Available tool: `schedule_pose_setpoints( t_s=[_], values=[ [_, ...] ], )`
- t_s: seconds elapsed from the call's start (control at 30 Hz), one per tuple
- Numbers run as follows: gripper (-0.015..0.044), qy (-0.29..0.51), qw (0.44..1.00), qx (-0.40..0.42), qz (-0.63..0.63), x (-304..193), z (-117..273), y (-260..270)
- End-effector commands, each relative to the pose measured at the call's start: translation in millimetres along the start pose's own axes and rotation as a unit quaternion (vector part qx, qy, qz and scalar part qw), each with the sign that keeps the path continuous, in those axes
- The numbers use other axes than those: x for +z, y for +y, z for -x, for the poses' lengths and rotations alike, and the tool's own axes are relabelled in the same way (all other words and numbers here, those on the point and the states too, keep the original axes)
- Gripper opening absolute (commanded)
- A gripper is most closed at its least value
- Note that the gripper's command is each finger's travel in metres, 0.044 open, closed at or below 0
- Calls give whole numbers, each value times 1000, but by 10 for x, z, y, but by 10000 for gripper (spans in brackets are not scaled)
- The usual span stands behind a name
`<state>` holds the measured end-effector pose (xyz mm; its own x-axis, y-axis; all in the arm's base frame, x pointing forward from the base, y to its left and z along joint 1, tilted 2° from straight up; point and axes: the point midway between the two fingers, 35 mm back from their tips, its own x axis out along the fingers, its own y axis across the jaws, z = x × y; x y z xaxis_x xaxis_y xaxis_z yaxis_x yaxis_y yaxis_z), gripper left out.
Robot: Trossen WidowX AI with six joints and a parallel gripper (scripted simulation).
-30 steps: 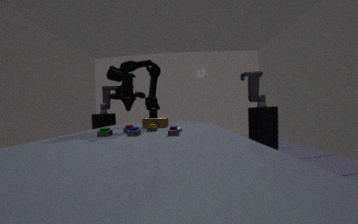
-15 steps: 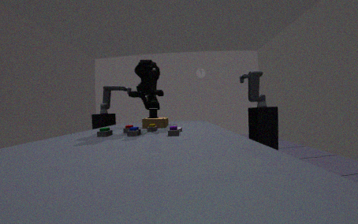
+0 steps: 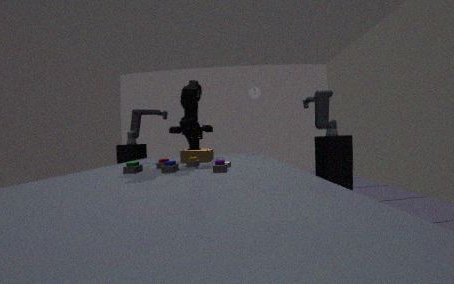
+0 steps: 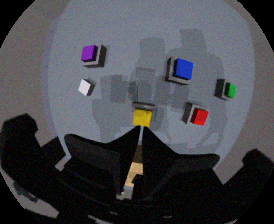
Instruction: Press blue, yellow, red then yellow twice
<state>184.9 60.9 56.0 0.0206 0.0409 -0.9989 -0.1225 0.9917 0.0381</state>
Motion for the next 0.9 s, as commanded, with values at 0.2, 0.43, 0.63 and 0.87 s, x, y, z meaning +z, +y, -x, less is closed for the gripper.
schedule_pose_setpoints(
  t_s=[0.2, 0.43, 0.63, 0.87],
  values=[
    [20, 1, 1000, 0, -3, -29, -211, 2],
    [20, 1, 1000, 0, -3, -26, -327, 3],
    [20, 1, 1000, 0, -3, -29, -425, 3],
    [20, 1, 1000, 0, -3, -35, -497, 2]
  ],
)
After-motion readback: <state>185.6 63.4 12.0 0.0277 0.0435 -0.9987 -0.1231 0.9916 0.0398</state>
